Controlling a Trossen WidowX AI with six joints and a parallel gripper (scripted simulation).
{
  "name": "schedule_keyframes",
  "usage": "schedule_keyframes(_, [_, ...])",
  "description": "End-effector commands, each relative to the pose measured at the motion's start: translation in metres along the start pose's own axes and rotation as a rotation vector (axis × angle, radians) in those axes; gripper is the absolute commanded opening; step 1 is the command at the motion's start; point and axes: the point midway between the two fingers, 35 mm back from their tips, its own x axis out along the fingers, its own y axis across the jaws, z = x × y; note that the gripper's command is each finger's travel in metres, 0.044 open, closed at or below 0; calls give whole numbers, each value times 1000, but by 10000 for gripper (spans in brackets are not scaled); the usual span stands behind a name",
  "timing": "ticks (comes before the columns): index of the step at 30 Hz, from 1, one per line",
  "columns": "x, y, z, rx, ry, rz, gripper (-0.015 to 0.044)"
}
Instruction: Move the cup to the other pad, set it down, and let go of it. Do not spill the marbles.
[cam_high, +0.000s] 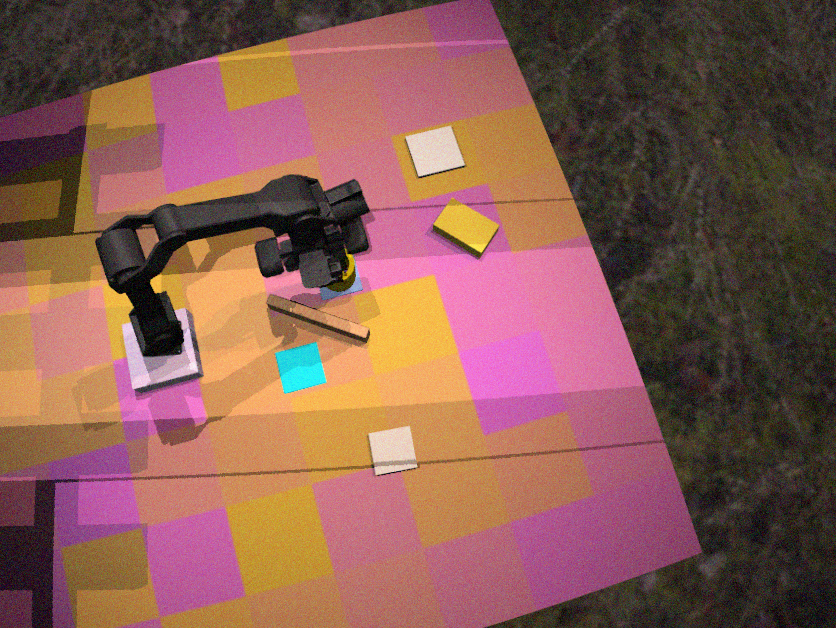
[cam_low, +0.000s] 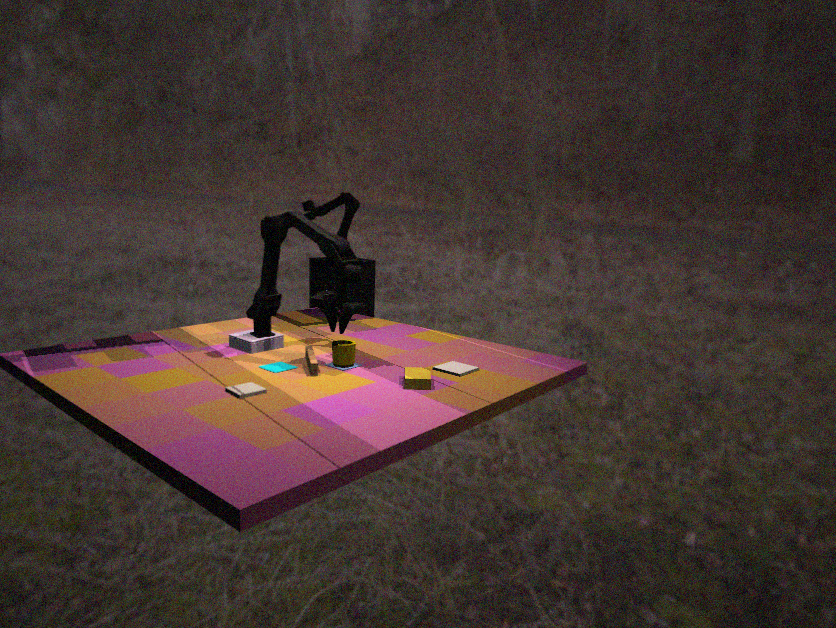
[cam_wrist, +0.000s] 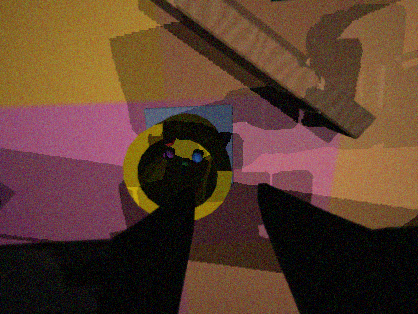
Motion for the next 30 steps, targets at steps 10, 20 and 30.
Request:
schedule_keyframes(10, [16, 1, -1, 10, -4, -3, 167])
schedule_keyframes(20, [32, 1, -1, 10, -4, -3, 167])
schedule_keyframes(30, [48, 0, 0, 10, -4, -3, 167])
